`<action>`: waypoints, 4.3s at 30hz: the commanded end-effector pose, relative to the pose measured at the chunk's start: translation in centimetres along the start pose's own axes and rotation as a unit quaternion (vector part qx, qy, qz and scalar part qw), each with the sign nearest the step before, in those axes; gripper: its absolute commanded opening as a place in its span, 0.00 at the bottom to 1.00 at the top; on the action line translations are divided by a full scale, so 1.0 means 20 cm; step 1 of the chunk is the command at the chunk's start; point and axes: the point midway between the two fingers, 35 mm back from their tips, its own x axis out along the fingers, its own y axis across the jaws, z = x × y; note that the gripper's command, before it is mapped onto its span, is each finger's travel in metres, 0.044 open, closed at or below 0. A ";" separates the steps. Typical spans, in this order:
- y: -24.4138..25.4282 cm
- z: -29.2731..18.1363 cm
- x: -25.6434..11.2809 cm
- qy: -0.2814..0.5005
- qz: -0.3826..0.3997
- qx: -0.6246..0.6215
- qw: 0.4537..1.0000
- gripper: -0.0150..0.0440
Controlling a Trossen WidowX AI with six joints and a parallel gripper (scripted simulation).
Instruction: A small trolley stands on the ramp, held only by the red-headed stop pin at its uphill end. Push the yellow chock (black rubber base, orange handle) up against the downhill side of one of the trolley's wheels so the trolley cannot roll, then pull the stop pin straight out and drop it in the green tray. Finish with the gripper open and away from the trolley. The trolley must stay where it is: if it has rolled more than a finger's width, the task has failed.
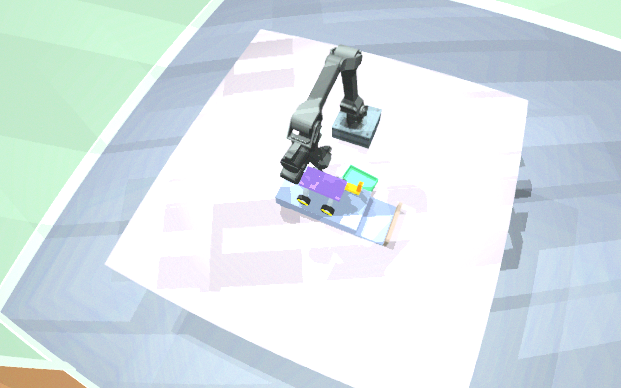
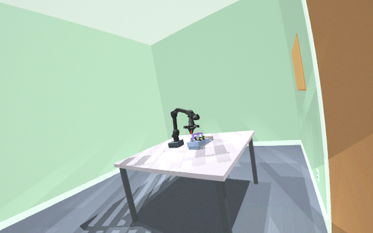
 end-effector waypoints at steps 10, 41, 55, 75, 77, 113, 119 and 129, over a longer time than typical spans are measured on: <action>0.00 -0.10 0.01 0.004 -0.003 0.002 1.000 0.25; 0.31 -0.16 0.02 0.005 0.000 0.001 1.000 0.25; 0.41 -0.13 0.02 0.005 0.001 0.001 1.000 0.25; 0.39 0.22 -0.02 0.001 0.001 0.001 1.000 0.25; 0.39 0.27 -0.02 0.000 0.001 0.001 1.000 0.25; 0.42 0.92 -0.10 -0.006 0.002 0.000 1.000 0.25; 0.42 0.92 -0.10 -0.011 0.001 -0.020 1.000 0.25; 0.42 0.91 -0.10 -0.042 -0.011 -0.167 0.985 0.25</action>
